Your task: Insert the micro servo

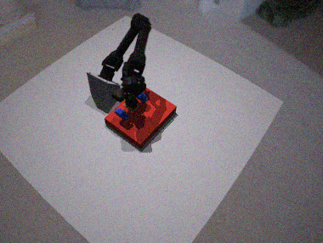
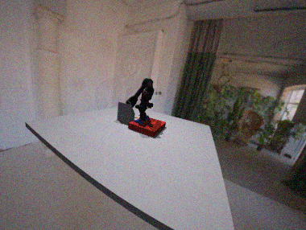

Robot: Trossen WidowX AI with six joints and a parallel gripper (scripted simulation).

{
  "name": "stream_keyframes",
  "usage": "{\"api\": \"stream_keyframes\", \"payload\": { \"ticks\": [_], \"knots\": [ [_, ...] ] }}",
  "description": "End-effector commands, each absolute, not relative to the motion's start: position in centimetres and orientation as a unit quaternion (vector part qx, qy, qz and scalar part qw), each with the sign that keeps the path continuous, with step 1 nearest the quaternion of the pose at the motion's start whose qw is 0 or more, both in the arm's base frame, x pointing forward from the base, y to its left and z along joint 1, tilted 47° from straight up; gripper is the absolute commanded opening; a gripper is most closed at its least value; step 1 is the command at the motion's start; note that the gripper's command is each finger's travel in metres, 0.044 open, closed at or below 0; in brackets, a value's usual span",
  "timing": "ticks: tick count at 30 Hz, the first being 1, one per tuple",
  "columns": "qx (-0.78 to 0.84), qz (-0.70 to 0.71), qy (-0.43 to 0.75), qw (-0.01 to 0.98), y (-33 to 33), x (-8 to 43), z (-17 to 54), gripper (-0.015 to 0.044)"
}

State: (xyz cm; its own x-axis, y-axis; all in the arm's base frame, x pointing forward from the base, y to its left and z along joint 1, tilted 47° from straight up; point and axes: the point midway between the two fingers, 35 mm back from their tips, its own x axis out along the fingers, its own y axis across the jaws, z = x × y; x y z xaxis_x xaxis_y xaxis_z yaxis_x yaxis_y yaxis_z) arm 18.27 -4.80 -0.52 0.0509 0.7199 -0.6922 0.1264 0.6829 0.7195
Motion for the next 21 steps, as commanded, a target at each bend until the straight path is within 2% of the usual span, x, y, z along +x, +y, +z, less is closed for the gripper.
{"api": "stream_keyframes", "payload": {
  "ticks": [1, 21],
  "knots": [
    [0.328, 0.228, 0.649, 0.647, -4.5, 18.3, -0.8, 0.0000],
    [0.328, 0.229, 0.649, 0.647, -3.3, 18.4, -1.9, 0.0000]
  ]
}}
